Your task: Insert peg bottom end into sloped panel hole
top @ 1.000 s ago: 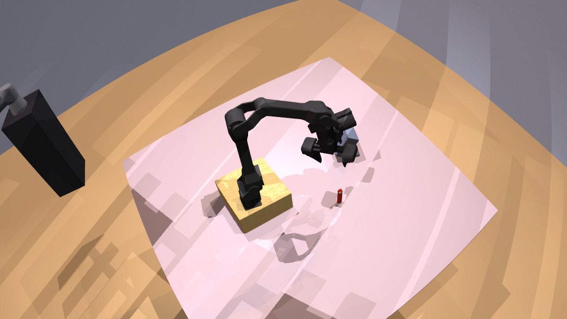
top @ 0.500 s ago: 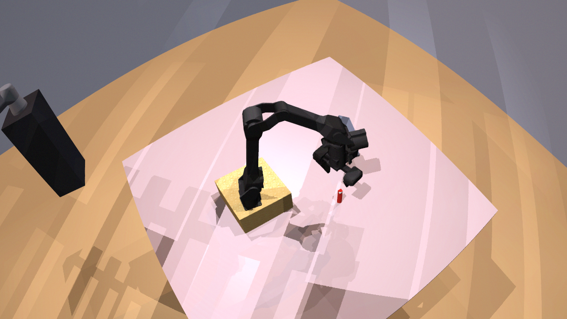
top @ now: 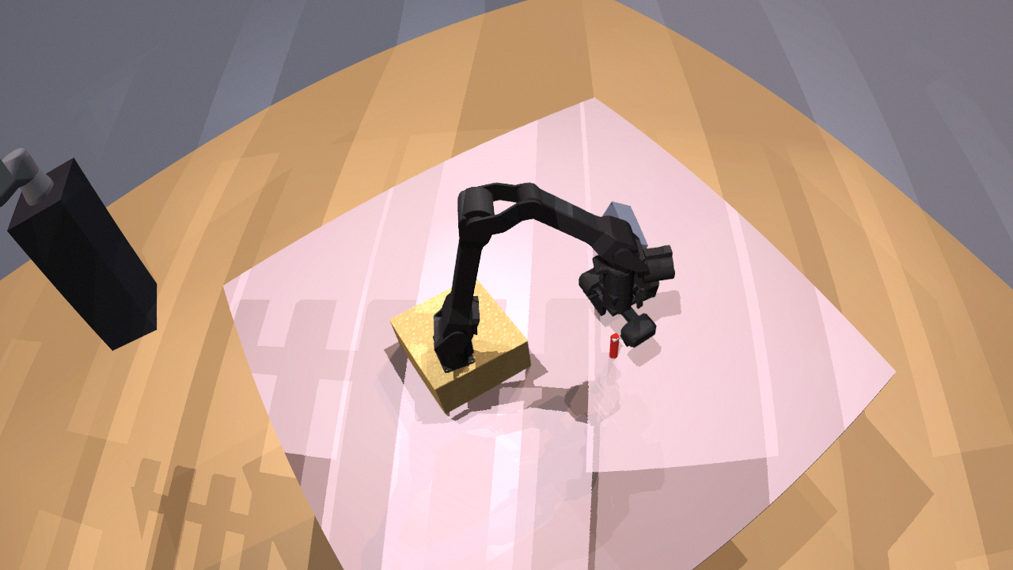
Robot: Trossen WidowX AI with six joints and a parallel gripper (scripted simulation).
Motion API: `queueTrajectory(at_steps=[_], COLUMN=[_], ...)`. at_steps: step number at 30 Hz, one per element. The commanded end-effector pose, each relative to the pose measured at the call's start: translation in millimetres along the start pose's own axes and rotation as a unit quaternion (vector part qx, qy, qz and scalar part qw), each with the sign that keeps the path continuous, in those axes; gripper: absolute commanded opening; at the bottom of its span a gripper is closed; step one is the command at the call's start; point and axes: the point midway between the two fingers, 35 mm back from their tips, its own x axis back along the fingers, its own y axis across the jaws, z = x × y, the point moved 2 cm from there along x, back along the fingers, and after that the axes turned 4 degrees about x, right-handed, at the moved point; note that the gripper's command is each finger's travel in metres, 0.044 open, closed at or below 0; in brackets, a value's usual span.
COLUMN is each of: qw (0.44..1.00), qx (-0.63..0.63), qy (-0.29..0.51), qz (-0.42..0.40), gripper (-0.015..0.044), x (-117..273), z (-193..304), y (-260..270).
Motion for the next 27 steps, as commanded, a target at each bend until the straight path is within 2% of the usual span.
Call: queueTrajectory(at_steps=[1, 27], qw=[1.000, 1.000], qx=[-0.004, -0.004], qy=[0.000, 0.000], qz=[-0.002, -0.003], gripper=[0.0440, 0.0440], x=[-5.1, -47.6], z=[-0.6, -0.7], y=[-0.5, -0.7])
